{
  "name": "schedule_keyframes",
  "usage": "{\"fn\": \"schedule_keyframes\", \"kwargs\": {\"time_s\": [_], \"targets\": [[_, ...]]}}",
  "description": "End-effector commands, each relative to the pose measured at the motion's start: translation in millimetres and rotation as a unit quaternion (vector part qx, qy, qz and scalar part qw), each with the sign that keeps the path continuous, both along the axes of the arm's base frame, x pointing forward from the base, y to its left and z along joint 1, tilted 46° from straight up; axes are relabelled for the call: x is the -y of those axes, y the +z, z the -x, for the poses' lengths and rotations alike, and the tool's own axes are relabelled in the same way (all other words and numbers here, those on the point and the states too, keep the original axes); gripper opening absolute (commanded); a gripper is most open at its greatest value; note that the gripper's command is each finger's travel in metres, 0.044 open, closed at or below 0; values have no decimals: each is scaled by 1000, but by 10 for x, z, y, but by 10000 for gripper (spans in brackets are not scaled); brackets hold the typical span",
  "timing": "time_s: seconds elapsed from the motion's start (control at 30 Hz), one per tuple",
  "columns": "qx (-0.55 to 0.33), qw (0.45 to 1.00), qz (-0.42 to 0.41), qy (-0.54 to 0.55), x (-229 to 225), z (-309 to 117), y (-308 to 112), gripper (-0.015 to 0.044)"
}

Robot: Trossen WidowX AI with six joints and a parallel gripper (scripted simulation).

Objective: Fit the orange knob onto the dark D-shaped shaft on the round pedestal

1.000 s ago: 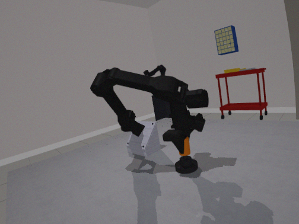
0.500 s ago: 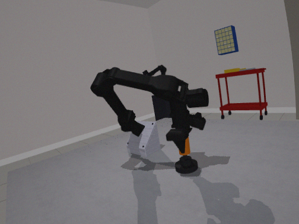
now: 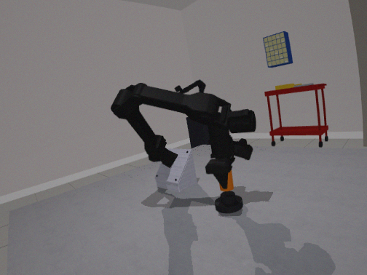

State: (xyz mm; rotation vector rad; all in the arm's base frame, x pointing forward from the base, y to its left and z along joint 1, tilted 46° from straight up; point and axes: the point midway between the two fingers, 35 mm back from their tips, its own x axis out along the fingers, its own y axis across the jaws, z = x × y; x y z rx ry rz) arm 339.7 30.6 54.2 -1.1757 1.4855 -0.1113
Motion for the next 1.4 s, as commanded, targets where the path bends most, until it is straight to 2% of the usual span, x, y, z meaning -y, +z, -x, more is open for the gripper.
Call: {"fn": "schedule_keyframes", "kwargs": {"time_s": [0.0,0.33,0.57,1.37], "targets": [[0,1000,1,2,4,-5,1,0],[-3,1000,1,5,-32,-5,31,0],[-73,994,20,75,-31,-15,19,0],[-73,994,20,75,-22,1,27,0]]}}
